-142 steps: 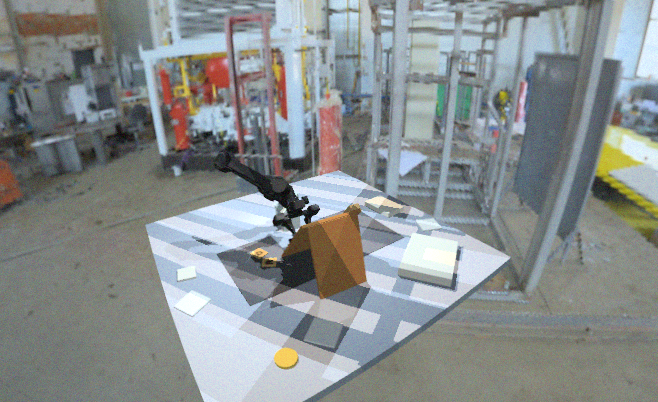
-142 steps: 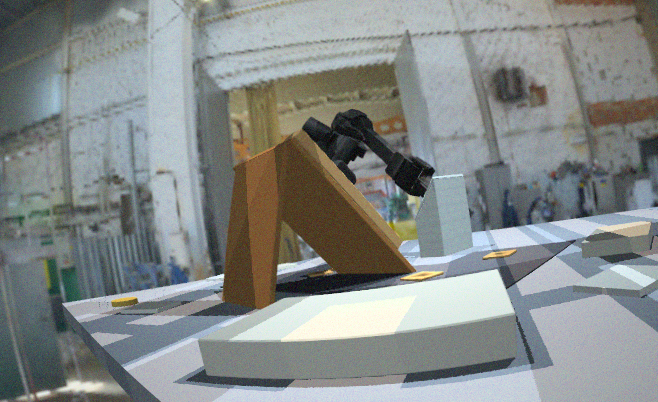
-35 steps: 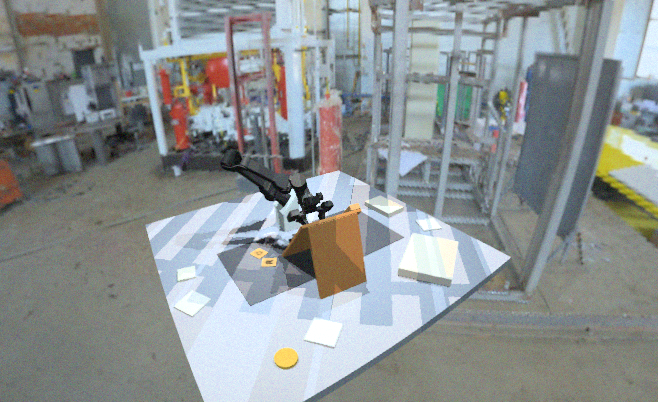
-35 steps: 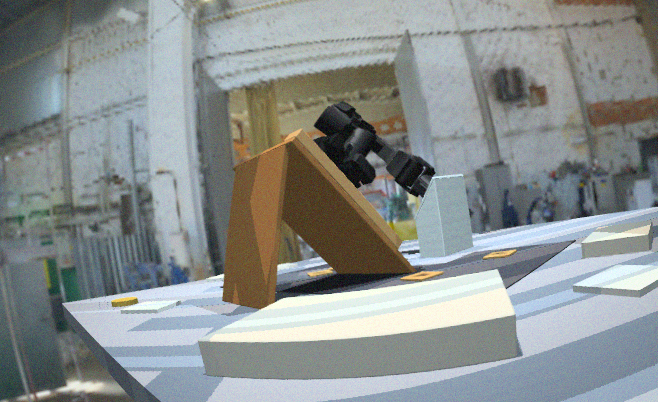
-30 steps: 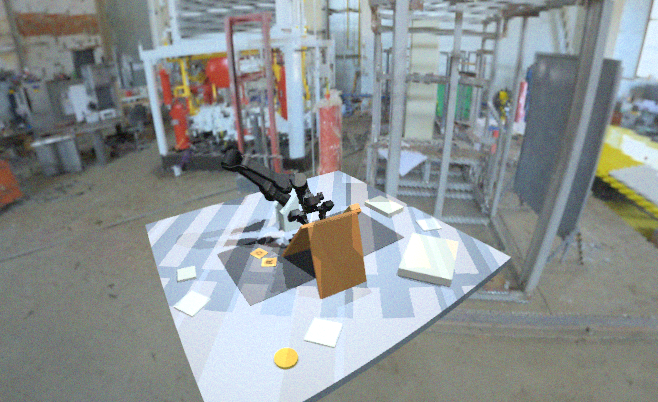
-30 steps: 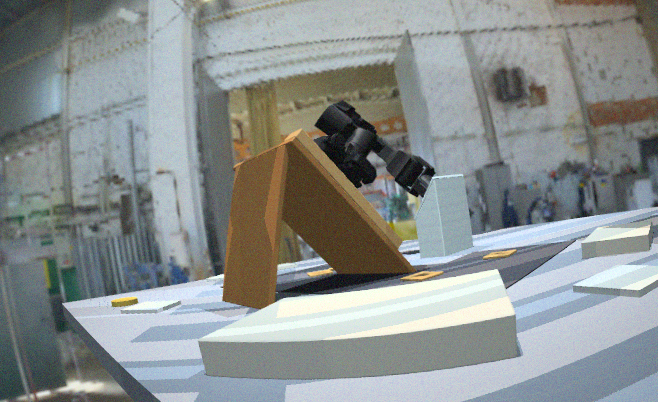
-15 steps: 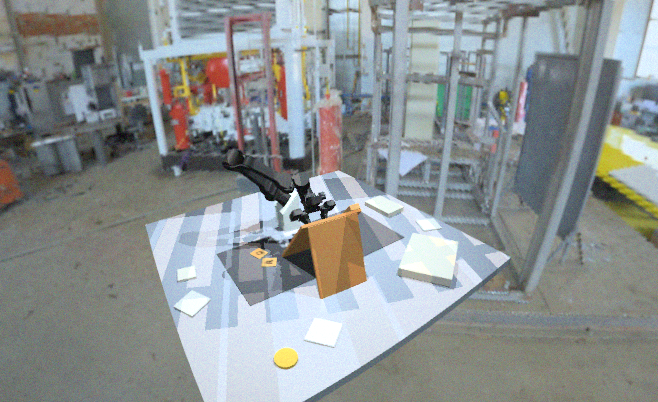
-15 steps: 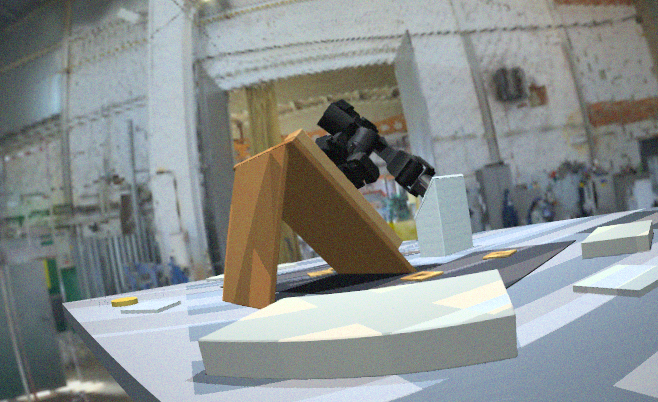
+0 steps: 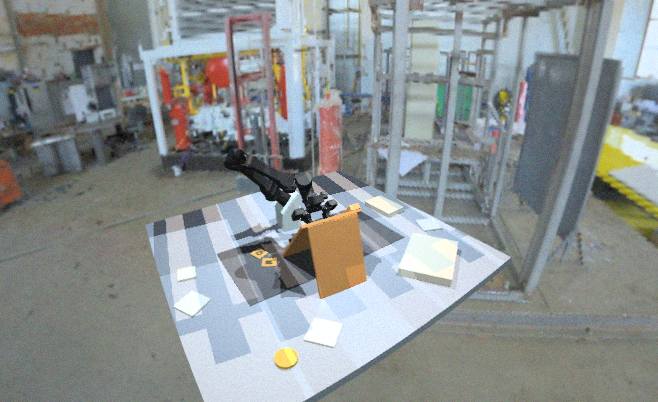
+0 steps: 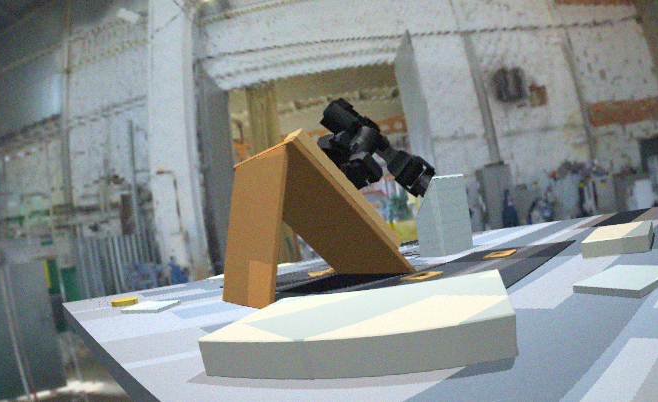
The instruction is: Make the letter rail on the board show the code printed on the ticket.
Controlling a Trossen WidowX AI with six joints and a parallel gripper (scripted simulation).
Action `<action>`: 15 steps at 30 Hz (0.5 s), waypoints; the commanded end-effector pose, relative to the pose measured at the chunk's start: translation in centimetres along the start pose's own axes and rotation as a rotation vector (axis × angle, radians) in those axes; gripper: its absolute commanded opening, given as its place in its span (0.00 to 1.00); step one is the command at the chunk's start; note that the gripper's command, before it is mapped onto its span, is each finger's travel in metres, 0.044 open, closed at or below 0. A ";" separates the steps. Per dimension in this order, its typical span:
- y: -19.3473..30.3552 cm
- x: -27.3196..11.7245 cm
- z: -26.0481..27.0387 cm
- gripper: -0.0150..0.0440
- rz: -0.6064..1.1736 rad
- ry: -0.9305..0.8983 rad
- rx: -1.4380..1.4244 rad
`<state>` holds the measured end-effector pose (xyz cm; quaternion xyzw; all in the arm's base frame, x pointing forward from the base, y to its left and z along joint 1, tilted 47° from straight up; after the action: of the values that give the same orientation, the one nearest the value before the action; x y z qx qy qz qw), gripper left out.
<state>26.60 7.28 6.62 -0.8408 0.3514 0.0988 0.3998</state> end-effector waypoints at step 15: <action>0.1 0.1 1.1 0.25 0.001 0.002 0.003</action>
<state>26.63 7.85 6.02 -0.8407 0.3514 0.0991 0.3998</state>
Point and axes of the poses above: the point midway between the two fingers, 35 mm back from their tips, its own x axis out along the fingers, its own z axis across the jaws, y = z × x, the point moved 10 cm from there along -x, back along the fingers, and after that the axes turned 7 degrees about x, right-handed, at the moved point
